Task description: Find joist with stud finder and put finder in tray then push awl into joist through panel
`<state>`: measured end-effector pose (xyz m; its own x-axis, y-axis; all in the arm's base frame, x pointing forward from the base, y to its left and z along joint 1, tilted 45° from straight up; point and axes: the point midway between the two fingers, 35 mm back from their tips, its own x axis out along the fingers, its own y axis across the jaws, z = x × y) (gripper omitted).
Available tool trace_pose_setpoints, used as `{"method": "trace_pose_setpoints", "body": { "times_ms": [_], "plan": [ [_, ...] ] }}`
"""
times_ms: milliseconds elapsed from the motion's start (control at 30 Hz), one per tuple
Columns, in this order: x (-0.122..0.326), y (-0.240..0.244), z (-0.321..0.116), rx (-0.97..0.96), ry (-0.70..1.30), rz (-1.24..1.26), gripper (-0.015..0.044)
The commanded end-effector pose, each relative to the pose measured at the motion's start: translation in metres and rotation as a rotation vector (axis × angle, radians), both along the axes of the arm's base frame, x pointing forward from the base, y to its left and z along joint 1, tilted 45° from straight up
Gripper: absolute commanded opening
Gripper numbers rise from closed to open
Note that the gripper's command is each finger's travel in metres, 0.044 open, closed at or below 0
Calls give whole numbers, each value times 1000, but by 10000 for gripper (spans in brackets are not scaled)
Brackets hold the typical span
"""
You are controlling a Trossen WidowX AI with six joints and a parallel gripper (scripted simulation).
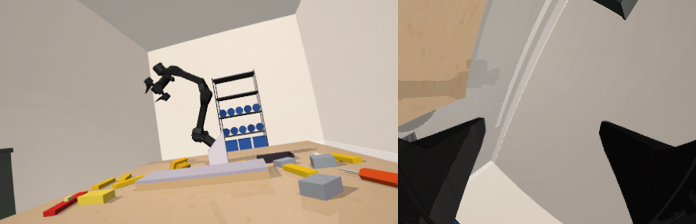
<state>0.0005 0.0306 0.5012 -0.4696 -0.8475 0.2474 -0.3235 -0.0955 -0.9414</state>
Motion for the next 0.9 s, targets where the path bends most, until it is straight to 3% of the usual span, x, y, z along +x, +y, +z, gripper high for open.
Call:
{"method": "trace_pose_setpoints", "body": {
  "times_ms": [0,200,333,600,867],
  "plan": [
    [-2,-2,-1,-1,-18,9,426],
    [-37,-82,-26,9,-555,215,440],
    [-40,-122,-46,40,-806,266,440],
    [-18,-188,-93,126,-1235,270,440],
    [25,-230,-143,216,-1534,190,440]
  ]
}}
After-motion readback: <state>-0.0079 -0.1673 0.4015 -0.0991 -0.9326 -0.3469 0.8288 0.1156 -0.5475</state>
